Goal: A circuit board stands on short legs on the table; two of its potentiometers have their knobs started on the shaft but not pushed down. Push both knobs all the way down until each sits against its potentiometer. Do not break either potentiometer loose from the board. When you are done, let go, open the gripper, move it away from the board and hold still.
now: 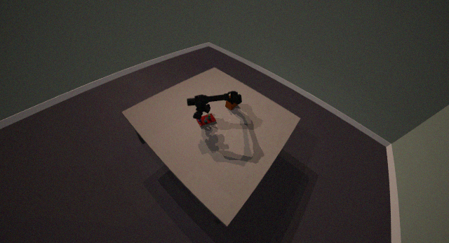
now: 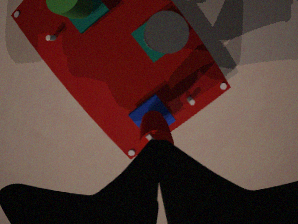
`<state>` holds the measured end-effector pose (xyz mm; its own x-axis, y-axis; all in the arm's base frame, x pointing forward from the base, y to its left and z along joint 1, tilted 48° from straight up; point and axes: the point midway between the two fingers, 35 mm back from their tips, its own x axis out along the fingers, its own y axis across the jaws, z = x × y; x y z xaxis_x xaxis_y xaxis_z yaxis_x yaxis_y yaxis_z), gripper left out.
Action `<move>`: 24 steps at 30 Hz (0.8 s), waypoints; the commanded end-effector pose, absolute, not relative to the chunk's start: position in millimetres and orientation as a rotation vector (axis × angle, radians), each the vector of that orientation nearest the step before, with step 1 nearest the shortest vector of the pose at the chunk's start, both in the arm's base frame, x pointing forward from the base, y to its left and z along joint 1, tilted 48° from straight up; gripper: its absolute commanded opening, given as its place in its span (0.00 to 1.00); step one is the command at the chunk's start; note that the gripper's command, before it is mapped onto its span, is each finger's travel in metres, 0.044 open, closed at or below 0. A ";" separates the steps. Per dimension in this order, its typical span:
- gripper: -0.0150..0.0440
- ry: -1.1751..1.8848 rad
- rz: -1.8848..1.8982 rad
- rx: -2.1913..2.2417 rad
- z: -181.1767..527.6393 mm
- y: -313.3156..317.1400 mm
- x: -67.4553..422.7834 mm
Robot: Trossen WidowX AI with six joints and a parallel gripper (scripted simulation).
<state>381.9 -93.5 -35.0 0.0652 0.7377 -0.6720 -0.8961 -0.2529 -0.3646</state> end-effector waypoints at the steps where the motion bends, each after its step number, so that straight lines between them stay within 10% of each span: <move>1: 0.25 0.219 1.573 -0.951 -30.9 -97.3 381.7; 8: 0.25 0.219 1.574 -0.951 -24.4 -104.2 380.5; 24: 0.97 0.231 1.573 -0.948 -3.4 -105.6 311.3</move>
